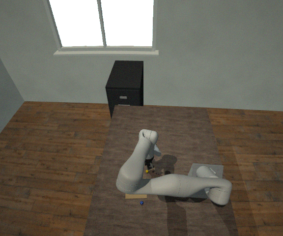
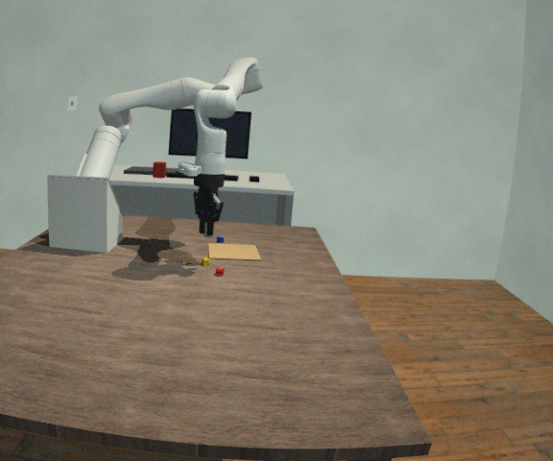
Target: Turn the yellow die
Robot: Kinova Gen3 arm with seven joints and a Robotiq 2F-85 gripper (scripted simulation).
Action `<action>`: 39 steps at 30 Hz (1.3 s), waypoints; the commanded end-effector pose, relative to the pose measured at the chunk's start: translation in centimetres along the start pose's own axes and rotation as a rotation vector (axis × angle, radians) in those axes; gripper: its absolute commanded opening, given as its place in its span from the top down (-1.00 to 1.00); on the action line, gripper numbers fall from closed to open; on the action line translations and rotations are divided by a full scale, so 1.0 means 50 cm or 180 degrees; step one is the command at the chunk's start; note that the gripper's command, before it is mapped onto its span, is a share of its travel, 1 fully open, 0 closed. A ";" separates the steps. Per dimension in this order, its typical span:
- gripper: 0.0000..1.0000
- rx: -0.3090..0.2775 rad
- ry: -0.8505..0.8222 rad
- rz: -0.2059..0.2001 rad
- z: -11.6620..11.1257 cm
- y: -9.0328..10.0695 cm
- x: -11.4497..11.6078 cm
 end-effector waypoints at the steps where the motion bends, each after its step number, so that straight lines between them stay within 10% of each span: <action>1: 0.39 -0.0005 -0.0046 -0.0019 -0.001 -0.002 -0.002; 39: 0.39 -0.0005 -0.0046 -0.0018 -0.001 -0.014 -0.002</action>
Point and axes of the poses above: the point where the finger pads meet when closed, its own y axis back along the fingers, its own x axis across the jaws, z = x × y, the point moved 4 cm from there along y, back along the fingers, and after that the axes turned 2 degrees about -y, right-handed, at the moved point
